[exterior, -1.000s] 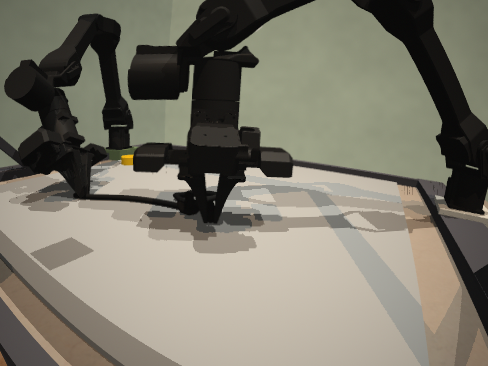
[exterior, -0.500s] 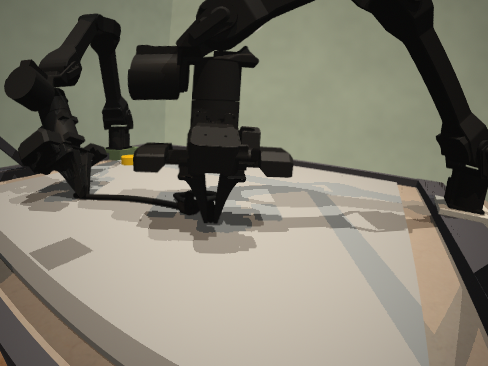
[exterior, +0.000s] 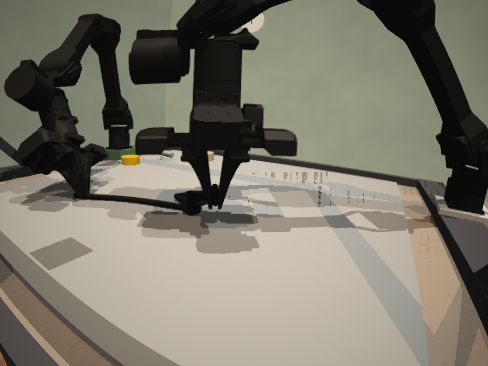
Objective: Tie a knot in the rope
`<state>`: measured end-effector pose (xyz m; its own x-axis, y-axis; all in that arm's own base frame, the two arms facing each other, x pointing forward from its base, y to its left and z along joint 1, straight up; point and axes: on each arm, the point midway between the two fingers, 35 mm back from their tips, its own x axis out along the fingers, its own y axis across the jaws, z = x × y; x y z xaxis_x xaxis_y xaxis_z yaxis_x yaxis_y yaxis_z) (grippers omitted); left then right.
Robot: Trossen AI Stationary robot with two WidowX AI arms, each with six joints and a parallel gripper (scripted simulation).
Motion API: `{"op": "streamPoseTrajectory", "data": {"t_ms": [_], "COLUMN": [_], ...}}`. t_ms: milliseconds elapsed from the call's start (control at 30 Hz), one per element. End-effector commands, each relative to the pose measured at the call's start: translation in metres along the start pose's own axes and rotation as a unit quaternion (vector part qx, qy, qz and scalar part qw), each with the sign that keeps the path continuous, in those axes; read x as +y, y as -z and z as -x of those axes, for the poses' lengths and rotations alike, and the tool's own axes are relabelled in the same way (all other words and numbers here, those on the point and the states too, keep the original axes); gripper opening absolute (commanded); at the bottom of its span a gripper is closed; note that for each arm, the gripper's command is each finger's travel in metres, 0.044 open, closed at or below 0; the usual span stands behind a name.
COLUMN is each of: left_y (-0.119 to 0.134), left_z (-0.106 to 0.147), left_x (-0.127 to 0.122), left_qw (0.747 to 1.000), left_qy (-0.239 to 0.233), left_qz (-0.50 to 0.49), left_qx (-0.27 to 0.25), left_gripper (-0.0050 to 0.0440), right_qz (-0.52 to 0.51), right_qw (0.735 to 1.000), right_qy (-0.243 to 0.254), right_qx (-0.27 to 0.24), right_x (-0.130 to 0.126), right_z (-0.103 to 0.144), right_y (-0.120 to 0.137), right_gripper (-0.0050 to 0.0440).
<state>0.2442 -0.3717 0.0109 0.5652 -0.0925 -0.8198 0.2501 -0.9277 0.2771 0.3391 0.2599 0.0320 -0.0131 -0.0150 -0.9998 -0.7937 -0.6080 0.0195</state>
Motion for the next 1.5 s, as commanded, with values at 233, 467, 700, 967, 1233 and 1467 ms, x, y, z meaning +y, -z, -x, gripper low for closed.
{"op": "streamPoseTrajectory", "data": {"t_ms": [233,467,700,967,1233,1467], "left_y": [0.005,0.005,0.005,0.005,0.005,0.005], "left_z": [0.006,0.006,0.006,0.006,0.006,0.006], "left_x": [0.006,0.006,0.006,0.006,0.006,0.006], "left_qw": [1.000,1.000,1.000,1.000,1.000,1.000], "left_qy": [-0.011,-0.011,-0.011,-0.011,-0.011,-0.011], "left_qz": [0.004,0.004,0.004,0.004,0.004,0.004], "left_qx": [0.003,0.003,0.003,0.003,0.003,0.003], "left_gripper": [0.0030,0.0030,0.0030,0.0030,0.0030,0.0030], "right_qz": [0.002,0.002,0.002,0.002,0.002,0.002], "right_qw": [1.000,1.000,1.000,1.000,1.000,1.000], "right_qy": [0.025,0.025,0.025,0.025,0.025,0.025], "right_qx": [-0.002,-0.002,-0.002,-0.002,-0.003,-0.003], "right_x": [-0.006,-0.006,-0.006,-0.003,0.003,0.007], "right_z": [0.024,0.024,0.024,0.026,0.029,0.031], "right_y": [0.000,0.000,0.000,-0.008,-0.025,-0.035], "right_gripper": [0.0015,0.0015,0.0015,0.0015,0.0015,0.0015]}}
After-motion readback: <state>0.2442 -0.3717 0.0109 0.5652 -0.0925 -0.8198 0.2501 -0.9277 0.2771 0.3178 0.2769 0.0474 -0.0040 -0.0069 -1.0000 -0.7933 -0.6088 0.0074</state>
